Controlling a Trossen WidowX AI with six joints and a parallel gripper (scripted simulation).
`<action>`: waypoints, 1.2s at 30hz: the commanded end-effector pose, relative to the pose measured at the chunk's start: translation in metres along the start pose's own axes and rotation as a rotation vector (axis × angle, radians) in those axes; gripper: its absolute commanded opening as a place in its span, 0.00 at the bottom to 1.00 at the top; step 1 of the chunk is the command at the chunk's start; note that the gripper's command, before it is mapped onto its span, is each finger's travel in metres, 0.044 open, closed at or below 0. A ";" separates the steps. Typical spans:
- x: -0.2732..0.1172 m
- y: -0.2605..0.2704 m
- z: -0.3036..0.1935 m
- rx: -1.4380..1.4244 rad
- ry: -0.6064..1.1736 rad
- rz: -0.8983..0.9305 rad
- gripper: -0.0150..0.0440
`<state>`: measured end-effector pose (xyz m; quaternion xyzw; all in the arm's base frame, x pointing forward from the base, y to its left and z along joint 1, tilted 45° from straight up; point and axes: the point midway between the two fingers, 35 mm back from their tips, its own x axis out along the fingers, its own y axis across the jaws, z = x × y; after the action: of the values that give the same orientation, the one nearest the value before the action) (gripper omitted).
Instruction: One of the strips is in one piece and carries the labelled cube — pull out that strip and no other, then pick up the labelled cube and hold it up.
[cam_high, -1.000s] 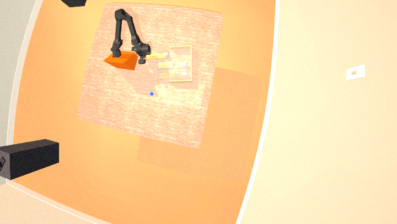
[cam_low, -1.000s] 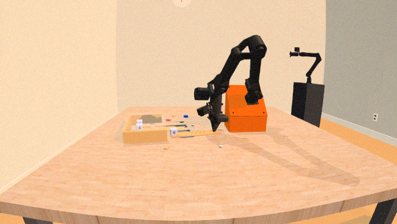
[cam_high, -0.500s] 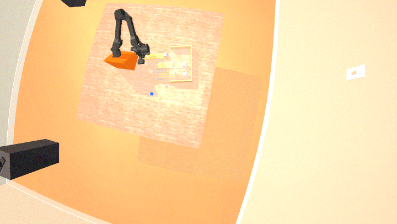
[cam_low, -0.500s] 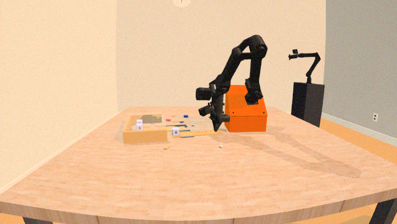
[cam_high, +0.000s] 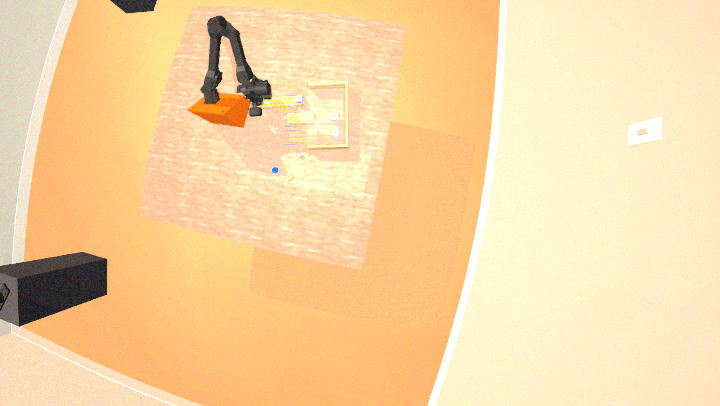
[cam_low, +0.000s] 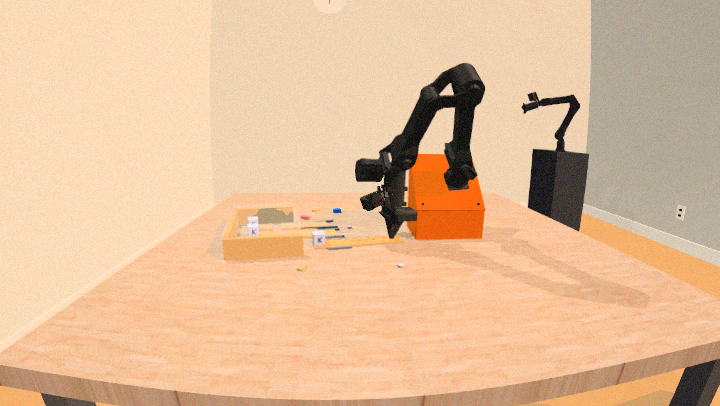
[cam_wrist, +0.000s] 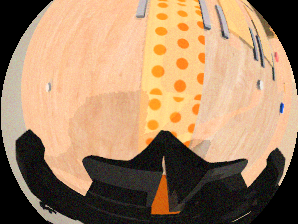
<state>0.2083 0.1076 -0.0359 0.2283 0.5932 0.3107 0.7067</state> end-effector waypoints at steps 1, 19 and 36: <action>0.002 0.001 -0.009 0.006 0.023 -0.001 0.25; 0.002 0.001 -0.009 0.006 0.023 -0.001 0.25; -0.041 -0.002 0.035 -0.011 0.021 -0.003 0.61</action>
<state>0.2284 0.0792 -0.0044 0.2211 0.6015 0.3135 0.7008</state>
